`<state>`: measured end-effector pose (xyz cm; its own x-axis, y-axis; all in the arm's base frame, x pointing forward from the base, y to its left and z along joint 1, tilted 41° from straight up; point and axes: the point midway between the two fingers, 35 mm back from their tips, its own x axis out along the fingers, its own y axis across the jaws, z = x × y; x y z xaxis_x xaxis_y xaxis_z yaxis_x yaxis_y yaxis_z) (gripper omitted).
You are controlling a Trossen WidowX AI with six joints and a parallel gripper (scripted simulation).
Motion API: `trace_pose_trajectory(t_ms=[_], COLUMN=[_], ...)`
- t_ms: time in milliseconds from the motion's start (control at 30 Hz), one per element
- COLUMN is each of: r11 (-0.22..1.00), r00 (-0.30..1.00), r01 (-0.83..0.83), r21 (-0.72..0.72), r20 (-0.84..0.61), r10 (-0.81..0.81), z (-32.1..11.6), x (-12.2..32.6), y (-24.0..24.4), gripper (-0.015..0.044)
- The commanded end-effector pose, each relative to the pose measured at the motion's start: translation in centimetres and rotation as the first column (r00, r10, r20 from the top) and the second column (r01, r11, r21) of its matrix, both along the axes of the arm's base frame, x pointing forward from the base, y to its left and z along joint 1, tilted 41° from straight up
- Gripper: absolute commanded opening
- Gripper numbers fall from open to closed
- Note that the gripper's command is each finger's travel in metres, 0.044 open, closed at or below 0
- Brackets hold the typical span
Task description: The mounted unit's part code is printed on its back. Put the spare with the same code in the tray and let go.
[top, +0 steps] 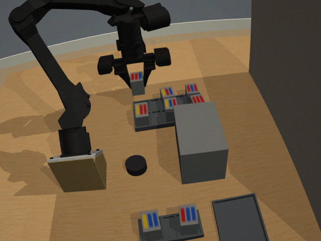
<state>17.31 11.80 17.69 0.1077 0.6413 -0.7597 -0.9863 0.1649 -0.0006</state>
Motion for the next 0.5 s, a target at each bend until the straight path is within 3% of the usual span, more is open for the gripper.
trace_pose_trajectory(t_ms=[0,467], r11=[1.0,1.0], r00=[1.0,1.0], r01=[-0.004,-0.004], r21=[0.006,-0.002], r20=[0.008,0.005], r10=[0.004,0.004], z=[0.9,3.7], x=[-0.3,0.1], y=[-0.5,-3.2], gripper=[0.0,0.0])
